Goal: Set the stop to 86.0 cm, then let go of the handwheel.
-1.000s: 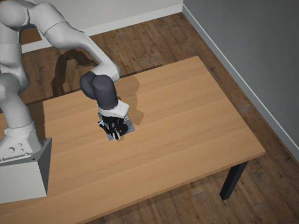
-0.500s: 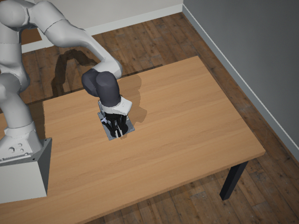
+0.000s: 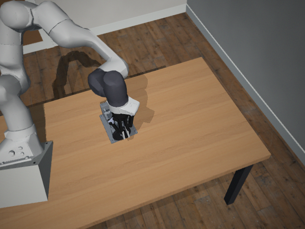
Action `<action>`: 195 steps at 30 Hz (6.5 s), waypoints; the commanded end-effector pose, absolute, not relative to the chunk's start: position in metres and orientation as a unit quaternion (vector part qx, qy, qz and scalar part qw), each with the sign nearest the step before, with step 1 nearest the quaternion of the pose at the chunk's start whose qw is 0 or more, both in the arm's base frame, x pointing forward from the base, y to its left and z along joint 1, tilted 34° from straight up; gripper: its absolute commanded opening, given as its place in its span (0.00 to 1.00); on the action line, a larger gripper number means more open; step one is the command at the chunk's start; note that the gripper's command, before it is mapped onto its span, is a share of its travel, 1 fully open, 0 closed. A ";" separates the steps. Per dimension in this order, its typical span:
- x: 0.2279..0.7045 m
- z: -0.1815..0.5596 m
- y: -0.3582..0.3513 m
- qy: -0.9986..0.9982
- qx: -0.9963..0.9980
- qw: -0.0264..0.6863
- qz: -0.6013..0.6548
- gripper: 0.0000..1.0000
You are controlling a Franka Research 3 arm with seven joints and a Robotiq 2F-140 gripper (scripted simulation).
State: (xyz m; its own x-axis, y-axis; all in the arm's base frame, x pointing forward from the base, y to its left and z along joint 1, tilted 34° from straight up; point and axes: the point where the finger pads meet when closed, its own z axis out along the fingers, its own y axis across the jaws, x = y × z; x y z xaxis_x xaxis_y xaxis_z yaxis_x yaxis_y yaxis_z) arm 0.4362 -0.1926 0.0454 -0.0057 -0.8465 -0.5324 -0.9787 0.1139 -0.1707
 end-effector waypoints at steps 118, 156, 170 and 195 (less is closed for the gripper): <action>0.466 0.025 -0.180 0.701 -0.651 0.263 0.126 0.04; 0.439 -0.015 -0.154 0.701 -0.651 0.263 0.126 0.04; 0.428 -0.015 -0.154 0.701 -0.651 0.263 0.126 0.04; 0.415 -0.011 -0.156 0.701 -0.651 0.263 0.126 0.04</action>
State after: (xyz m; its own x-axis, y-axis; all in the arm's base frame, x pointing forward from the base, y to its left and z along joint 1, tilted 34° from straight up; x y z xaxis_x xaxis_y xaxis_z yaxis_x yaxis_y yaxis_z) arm 0.4186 -0.1562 -0.0117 -0.0198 -0.8477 -0.5301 -0.9781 0.1263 -0.1655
